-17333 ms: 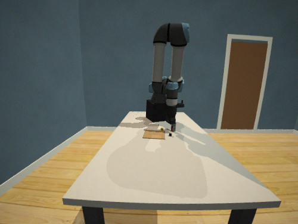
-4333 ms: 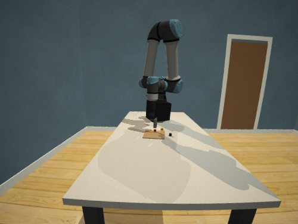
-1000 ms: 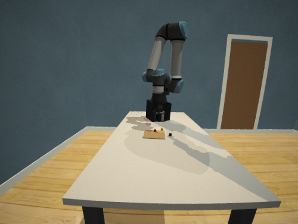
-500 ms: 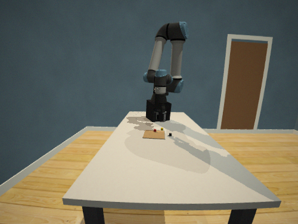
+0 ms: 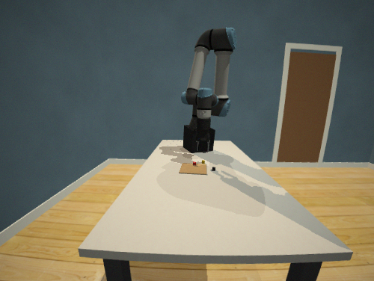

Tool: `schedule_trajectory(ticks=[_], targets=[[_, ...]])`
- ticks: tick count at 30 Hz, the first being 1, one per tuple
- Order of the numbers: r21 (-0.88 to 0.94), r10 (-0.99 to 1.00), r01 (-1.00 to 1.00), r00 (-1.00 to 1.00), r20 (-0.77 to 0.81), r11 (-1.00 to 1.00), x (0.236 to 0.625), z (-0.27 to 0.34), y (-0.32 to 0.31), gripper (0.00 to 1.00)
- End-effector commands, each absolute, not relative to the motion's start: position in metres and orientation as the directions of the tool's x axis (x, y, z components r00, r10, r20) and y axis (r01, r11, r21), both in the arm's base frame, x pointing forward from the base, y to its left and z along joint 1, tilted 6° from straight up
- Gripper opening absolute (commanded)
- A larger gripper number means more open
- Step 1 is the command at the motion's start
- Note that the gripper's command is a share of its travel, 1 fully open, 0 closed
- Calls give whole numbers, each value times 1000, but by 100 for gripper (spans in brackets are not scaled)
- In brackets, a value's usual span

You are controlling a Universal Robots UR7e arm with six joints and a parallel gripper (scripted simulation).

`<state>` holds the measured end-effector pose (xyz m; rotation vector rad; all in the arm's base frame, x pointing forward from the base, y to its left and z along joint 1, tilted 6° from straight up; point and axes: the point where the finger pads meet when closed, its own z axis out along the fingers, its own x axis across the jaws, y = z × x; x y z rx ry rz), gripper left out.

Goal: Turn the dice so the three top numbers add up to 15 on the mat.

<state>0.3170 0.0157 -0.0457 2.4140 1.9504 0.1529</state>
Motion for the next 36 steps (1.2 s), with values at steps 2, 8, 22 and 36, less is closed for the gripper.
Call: schedule_trajectory(ticks=[2, 8, 22, 36], targets=[[96, 998, 994, 52, 47, -57, 313, -49, 19, 100], [100, 998, 994, -47, 37, 43, 311, -50, 21, 100], [101, 997, 992, -75, 34, 71, 311, -50, 22, 64], [101, 997, 992, -75, 34, 71, 311, -50, 22, 64]])
